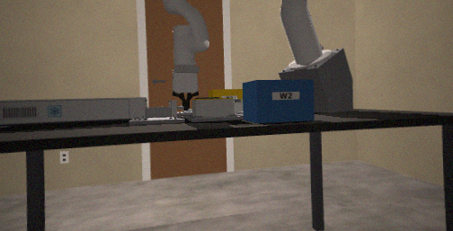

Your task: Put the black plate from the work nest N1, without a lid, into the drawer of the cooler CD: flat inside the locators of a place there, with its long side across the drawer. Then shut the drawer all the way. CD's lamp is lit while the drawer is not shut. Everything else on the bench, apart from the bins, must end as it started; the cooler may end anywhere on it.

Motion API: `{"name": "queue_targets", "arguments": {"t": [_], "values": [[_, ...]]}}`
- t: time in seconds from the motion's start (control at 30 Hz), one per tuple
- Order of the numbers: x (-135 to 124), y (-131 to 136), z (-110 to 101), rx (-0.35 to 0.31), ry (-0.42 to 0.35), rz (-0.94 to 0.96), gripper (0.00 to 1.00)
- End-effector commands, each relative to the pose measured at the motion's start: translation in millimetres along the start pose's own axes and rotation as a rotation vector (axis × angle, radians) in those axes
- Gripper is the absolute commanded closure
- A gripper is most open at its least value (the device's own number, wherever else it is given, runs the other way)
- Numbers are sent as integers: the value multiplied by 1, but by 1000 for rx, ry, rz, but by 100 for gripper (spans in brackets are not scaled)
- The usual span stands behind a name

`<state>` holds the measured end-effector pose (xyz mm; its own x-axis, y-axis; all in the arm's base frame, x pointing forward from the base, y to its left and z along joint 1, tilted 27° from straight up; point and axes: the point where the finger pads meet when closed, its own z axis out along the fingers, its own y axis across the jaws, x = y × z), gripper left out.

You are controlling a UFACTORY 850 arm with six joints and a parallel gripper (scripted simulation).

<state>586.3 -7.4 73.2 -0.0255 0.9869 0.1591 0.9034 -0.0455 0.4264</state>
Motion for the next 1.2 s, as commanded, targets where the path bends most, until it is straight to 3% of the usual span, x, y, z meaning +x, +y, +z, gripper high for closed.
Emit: {"name": "queue_targets", "arguments": {"t": [0.0,1.17], "values": [[0,8,0,0,1,0,100],[0,53,0,-1,1,0,100]]}}
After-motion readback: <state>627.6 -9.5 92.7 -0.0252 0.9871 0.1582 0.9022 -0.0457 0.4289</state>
